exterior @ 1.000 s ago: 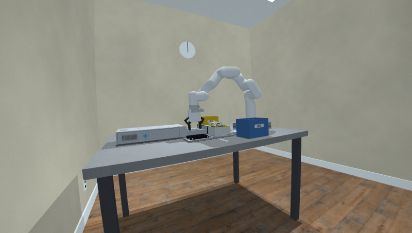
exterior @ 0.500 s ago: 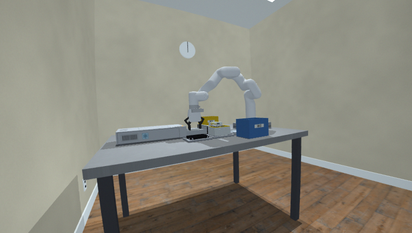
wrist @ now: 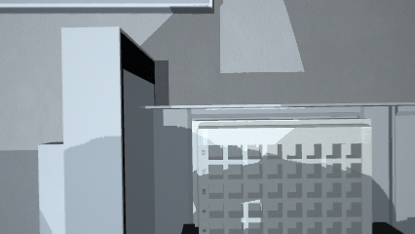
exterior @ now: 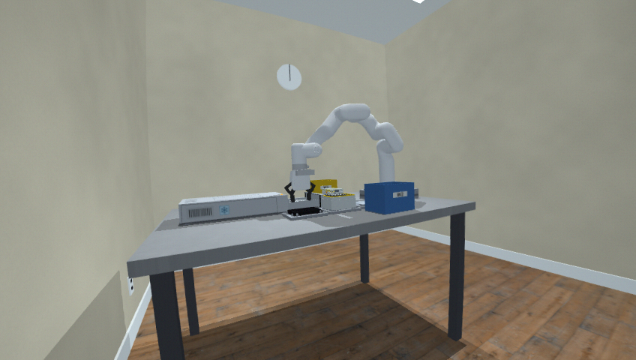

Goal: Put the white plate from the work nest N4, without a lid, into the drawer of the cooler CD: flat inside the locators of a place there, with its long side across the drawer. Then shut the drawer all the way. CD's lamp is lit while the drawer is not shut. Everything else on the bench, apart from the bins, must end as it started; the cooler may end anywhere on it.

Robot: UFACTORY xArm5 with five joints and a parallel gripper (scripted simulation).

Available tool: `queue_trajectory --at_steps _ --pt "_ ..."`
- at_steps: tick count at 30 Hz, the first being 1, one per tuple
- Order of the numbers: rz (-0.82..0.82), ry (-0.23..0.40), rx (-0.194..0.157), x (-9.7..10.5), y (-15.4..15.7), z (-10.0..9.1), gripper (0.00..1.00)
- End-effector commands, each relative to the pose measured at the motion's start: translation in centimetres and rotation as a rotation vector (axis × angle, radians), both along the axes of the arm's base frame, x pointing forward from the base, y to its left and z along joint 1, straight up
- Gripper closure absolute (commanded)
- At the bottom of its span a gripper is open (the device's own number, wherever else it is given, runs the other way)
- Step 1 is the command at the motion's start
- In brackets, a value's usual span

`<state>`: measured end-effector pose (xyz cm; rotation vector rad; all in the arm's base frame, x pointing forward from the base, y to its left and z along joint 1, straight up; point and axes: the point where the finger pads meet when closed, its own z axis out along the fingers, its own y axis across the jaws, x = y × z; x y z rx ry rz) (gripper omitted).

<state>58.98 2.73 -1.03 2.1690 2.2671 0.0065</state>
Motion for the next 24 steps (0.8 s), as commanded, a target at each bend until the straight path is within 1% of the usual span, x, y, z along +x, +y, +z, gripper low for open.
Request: queue_trajectory --at_steps 1,8,24 --pt "0.000 -0.004 -0.005 0.15 0.01 -0.02 1.00" --pt "0.000 -0.004 -0.005 0.16 0.01 -0.45 1.00" --pt "0.000 -0.004 -0.005 0.16 0.01 -0.45 1.00"
